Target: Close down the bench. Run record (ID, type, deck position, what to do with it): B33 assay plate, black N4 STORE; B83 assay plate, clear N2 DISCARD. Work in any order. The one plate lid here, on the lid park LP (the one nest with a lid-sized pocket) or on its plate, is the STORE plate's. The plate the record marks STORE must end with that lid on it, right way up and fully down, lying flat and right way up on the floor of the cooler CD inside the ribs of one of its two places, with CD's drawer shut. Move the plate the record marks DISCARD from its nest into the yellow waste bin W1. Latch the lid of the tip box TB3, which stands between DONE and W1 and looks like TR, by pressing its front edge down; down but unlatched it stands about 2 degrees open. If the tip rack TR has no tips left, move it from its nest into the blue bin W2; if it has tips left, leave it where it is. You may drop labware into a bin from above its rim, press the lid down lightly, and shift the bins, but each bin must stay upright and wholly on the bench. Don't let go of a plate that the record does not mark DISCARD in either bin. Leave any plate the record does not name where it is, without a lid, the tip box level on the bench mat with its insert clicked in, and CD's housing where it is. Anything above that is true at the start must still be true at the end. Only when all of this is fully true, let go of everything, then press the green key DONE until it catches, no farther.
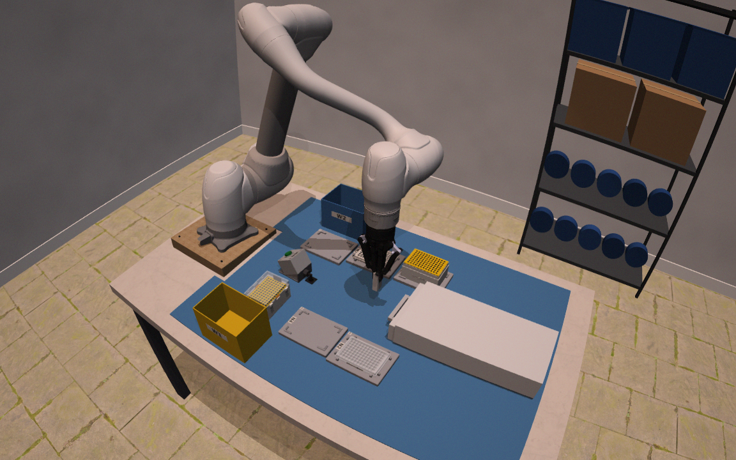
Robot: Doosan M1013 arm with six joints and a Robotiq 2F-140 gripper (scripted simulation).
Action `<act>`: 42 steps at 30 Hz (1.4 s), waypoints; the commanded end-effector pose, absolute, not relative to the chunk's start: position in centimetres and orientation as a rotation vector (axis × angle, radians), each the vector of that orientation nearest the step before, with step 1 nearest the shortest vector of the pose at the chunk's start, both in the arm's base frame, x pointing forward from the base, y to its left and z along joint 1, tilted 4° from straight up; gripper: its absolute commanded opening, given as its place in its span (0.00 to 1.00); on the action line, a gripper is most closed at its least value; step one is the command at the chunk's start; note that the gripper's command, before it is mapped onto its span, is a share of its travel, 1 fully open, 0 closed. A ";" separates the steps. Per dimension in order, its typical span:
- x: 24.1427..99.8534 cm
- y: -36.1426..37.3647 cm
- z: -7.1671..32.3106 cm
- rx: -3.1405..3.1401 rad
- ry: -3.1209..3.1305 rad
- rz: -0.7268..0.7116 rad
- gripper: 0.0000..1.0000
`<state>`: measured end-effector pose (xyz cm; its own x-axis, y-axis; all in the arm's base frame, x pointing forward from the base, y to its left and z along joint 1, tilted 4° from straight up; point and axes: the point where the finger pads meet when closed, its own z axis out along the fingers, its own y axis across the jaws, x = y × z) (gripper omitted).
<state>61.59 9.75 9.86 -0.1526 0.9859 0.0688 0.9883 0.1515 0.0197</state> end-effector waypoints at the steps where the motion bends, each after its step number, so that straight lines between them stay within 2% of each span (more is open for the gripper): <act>1: 61.6 9.7 10.2 -2.019 -2.354 -0.093 0.00; 26: 61.6 9.5 13.3 -2.019 -2.354 -0.093 0.00; 36: 61.6 9.5 13.3 -2.019 -2.354 -0.093 0.00; 37: 61.8 9.2 13.3 -2.057 -2.319 -0.092 0.66; 42: 62.7 7.4 13.4 -2.240 -2.136 -0.086 0.66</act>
<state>62.12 8.46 13.34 -0.0573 0.9957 0.0726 0.9983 0.0565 0.0135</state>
